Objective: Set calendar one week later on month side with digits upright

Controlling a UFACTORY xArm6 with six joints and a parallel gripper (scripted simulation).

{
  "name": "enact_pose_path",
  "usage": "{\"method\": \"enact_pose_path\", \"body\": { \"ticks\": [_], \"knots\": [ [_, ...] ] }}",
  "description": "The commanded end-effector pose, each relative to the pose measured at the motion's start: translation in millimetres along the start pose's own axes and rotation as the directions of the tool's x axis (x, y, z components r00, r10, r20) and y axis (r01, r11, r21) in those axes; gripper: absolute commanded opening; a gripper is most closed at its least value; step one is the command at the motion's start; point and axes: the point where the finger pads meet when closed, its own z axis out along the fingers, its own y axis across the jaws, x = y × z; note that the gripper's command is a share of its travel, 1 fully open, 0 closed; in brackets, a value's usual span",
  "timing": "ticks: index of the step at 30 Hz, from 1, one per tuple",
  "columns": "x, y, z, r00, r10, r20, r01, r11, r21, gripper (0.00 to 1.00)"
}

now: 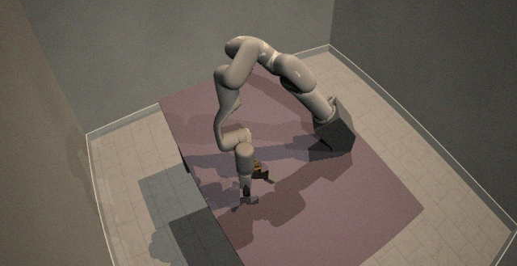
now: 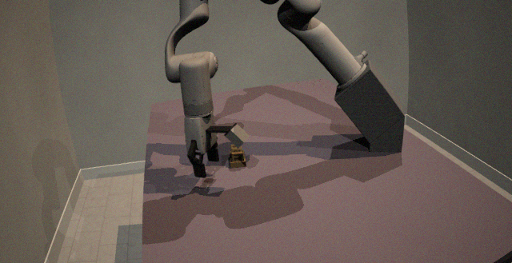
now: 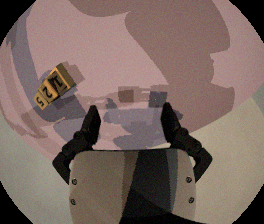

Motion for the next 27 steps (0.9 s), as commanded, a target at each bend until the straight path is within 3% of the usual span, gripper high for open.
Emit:
{"method": "enact_pose_path", "body": {
  "ticks": [1,10,14,20,27],
  "knots": [
    [-0.9,0.7,-14.8,1.0,0.0,0.001,0.0,1.0,-0.001,1.0],
    [-1.8,1.0,-16.2,0.998,-0.059,0.001,0.059,0.998,-0.001,1.0],
    [-4.0,1.8,-16.2,0.98,-0.201,0.001,0.201,0.98,-0.001,1.0],
    [-5.0,2.2,-16.2,0.966,-0.259,0.001,0.259,0.966,-0.001,1.0],
    [-7.6,3.1,-16.2,0.907,-0.421,0.001,0.421,0.907,-0.001,1.0]
  ]
}}
